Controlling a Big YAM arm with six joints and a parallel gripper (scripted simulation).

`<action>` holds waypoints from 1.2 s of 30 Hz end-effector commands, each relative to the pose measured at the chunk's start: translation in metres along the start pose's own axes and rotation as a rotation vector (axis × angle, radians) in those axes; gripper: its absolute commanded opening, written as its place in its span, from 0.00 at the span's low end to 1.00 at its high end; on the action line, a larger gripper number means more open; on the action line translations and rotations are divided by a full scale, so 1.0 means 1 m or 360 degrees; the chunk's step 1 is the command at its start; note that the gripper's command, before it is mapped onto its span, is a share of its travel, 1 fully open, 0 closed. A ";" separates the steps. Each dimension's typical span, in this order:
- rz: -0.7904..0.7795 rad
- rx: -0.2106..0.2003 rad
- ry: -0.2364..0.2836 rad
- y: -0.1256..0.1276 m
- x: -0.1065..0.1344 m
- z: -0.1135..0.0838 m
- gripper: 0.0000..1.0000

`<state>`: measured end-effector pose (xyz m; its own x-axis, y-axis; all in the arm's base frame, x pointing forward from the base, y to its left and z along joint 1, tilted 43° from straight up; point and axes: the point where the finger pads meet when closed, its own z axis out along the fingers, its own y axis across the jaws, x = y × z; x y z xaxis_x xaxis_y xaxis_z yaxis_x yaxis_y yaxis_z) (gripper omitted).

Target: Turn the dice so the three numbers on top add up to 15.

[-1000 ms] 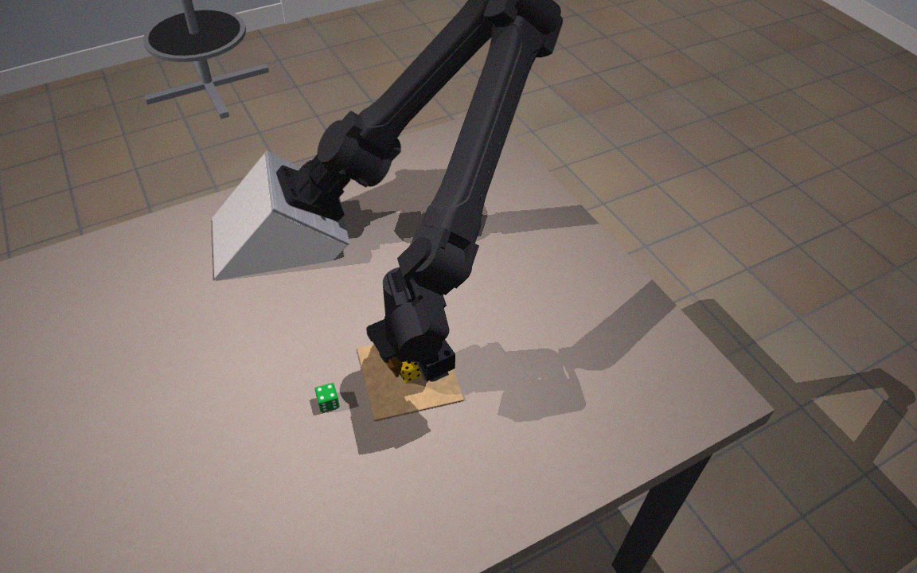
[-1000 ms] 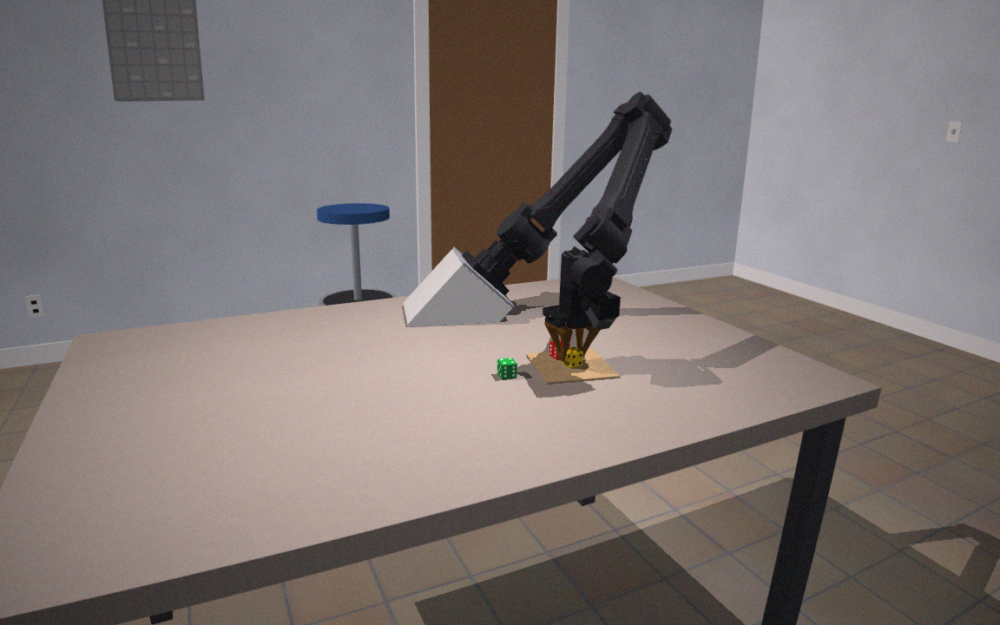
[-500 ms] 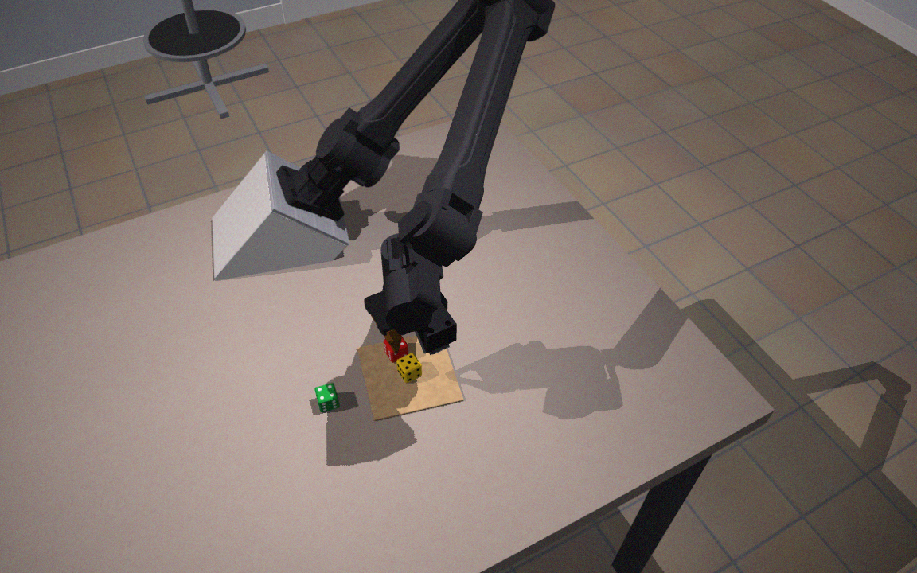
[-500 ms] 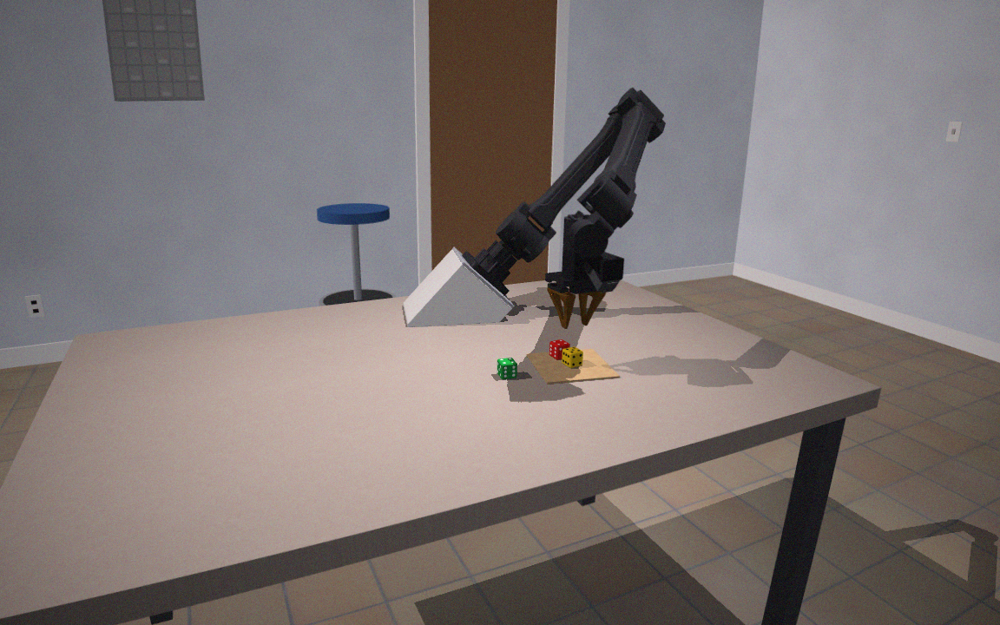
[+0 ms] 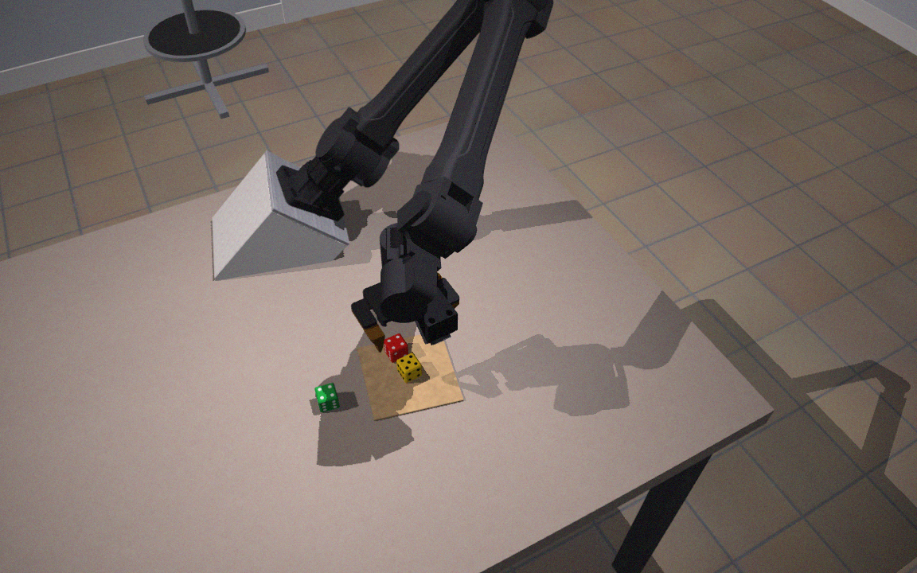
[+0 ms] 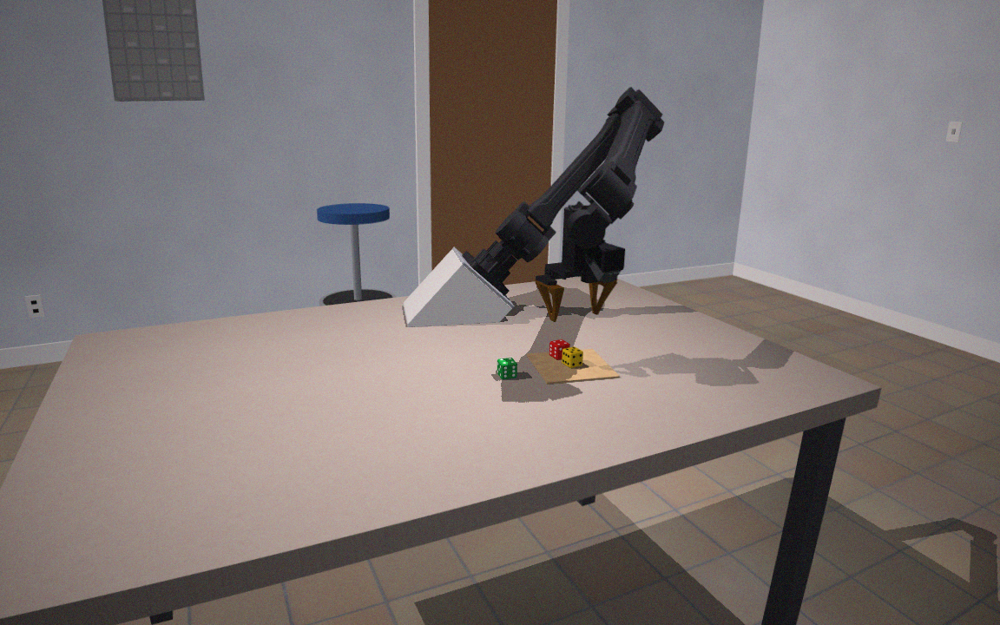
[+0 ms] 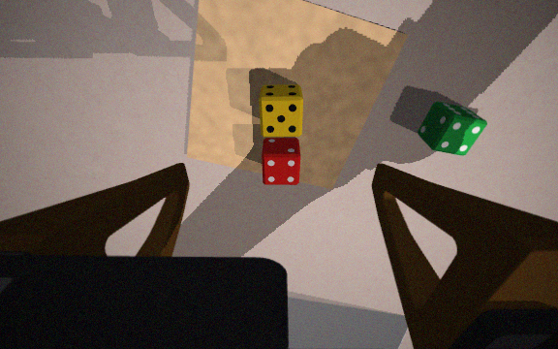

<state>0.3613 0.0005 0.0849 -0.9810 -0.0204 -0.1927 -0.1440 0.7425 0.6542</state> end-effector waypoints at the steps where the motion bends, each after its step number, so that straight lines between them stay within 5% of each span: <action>1: -0.0055 0.0016 -0.0024 -0.001 -0.011 -0.005 1.00; 16: -0.0044 0.0020 -0.0033 -0.005 -0.013 -0.007 1.00; 25: 0.0253 0.0051 -0.0073 -0.144 -0.005 -0.009 1.00; 27: 0.0253 0.0051 -0.0073 -0.144 -0.005 -0.009 1.00; 28: 0.0293 -0.0010 0.0031 -0.131 0.016 0.012 1.00; 29: 0.0280 -0.0004 0.0012 -0.129 0.013 0.008 1.00; 30: 0.0236 0.0026 -0.0031 -0.129 -0.002 -0.003 0.45; 33: 0.0193 0.0058 -0.0071 -0.134 -0.013 -0.008 0.45; 36: 0.0258 0.0027 -0.0038 -0.132 0.005 -0.002 0.45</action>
<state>0.3679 -0.0935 -0.0109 -0.9904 0.1246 -0.0604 0.0511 0.7340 0.6772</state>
